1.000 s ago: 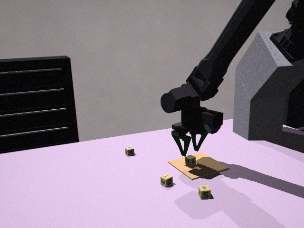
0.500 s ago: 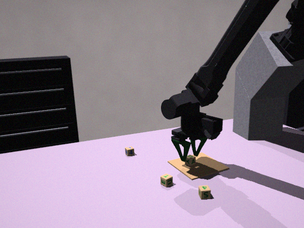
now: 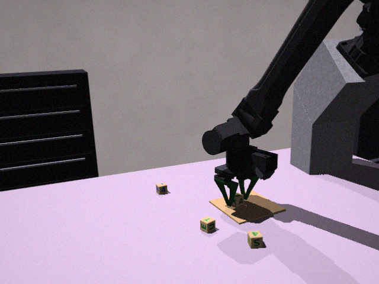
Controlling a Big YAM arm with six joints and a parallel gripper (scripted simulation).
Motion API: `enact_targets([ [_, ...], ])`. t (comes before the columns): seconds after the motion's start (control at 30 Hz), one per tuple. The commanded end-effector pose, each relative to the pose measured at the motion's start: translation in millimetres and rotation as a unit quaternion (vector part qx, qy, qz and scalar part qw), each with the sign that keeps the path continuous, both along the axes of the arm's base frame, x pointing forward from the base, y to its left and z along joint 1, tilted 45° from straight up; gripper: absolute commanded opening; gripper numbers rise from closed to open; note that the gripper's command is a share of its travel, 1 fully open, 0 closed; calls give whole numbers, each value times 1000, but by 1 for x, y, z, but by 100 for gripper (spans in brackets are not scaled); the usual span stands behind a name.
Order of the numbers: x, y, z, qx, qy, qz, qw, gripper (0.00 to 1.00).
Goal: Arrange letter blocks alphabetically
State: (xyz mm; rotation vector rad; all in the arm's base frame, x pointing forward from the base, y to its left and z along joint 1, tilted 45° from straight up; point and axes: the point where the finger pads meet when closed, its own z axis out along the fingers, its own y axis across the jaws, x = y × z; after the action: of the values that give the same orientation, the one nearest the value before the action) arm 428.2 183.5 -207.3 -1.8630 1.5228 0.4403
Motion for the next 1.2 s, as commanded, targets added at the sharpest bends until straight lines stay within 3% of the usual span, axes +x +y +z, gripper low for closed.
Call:
enact_targets([
  [0.0,-5,6,-7,1,4,4,1000,60],
  [0.37,-5,6,-7,1,3,4,1000,60],
  [0.4,-5,6,-7,1,3,4,1000,40],
  [0.93,-5,6,-7,1,3,5,1000,40],
  [0.97,-5,6,-7,1,3,5,1000,21],
  [1.17,-5,6,-7,1,3,5,1000,21],
])
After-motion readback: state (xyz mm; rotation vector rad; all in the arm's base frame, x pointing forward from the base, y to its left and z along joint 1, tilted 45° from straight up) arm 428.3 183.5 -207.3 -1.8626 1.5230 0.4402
